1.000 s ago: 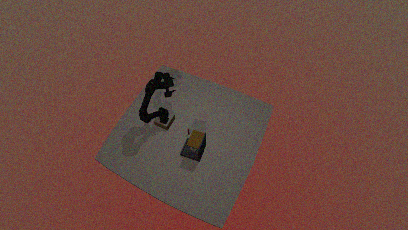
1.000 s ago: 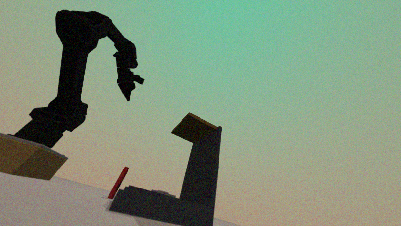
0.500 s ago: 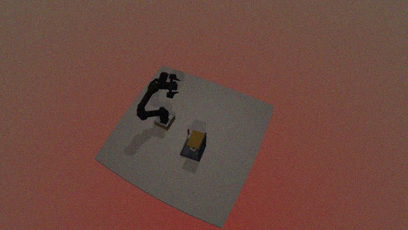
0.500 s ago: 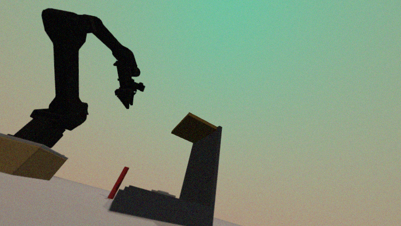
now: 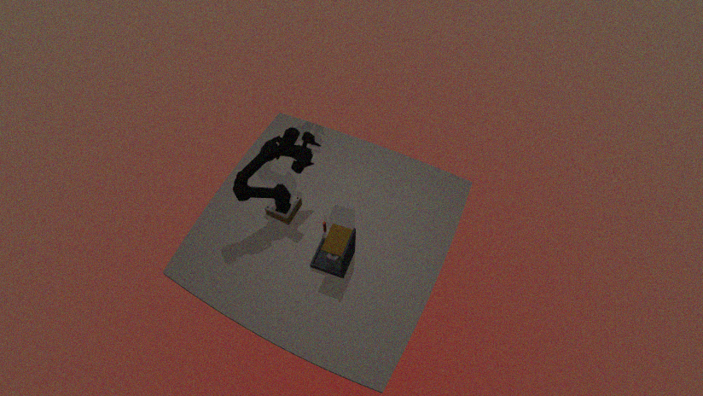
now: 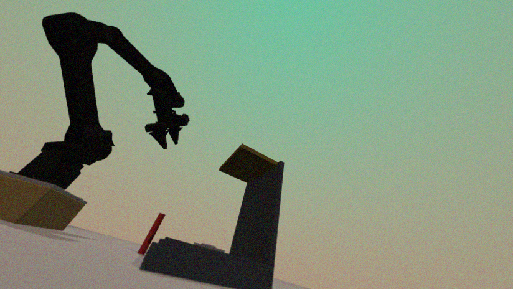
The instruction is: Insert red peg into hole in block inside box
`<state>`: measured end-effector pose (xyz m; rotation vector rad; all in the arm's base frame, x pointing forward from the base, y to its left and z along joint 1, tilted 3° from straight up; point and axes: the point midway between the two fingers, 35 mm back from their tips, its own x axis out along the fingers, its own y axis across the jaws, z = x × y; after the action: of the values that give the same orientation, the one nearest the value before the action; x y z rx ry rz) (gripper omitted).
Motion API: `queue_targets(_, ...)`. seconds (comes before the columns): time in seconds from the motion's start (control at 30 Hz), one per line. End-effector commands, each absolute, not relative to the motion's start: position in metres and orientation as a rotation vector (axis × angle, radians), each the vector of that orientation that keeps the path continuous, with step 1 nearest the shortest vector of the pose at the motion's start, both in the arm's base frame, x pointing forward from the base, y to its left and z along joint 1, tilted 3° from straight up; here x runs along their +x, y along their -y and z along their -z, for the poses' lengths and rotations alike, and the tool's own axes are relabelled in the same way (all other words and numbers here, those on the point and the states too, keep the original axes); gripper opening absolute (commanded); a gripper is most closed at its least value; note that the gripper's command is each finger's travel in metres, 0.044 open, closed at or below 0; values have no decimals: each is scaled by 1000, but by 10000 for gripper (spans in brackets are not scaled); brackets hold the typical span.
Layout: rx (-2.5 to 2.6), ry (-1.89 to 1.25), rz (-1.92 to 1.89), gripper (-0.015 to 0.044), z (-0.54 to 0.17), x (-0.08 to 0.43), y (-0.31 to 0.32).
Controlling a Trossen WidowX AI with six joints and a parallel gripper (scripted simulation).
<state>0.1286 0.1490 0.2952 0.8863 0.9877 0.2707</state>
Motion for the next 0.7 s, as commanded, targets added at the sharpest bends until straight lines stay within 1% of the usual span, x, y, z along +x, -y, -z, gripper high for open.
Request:
queue_targets(0.0,950,-997,-218,440,-288,137,-149)
queue_targets(0.67,1360,-994,119,440,-240,186,-133)
